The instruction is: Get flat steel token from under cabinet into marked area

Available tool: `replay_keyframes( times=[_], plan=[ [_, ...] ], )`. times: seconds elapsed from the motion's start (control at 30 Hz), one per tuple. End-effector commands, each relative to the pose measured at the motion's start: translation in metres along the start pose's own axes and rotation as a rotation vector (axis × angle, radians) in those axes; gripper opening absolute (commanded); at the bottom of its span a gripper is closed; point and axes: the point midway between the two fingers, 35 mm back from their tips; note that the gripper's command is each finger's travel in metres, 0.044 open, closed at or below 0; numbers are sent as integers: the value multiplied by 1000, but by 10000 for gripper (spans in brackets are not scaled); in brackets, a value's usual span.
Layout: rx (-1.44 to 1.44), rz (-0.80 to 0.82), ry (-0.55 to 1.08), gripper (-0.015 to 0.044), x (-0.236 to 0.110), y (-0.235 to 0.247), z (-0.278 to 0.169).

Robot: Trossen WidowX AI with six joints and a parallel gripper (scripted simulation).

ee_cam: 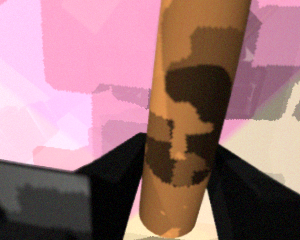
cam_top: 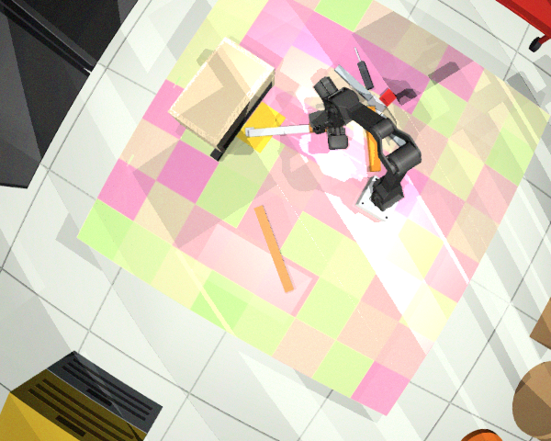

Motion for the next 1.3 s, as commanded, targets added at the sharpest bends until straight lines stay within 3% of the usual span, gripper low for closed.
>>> replay_keyframes(
  times=[0.0,1.27],
  plan=[
    [2,-16,-10,0,-3,2,6],
    [2,-13,-13,0,-3,36,37]
  ],
)
Point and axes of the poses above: the point midway between the two fingers, 35 mm back from their tips, its own x axis out along the fingers, its own y axis across the jaws, z = x × y, and after that the axes turned 13 degrees about -x, right-handed
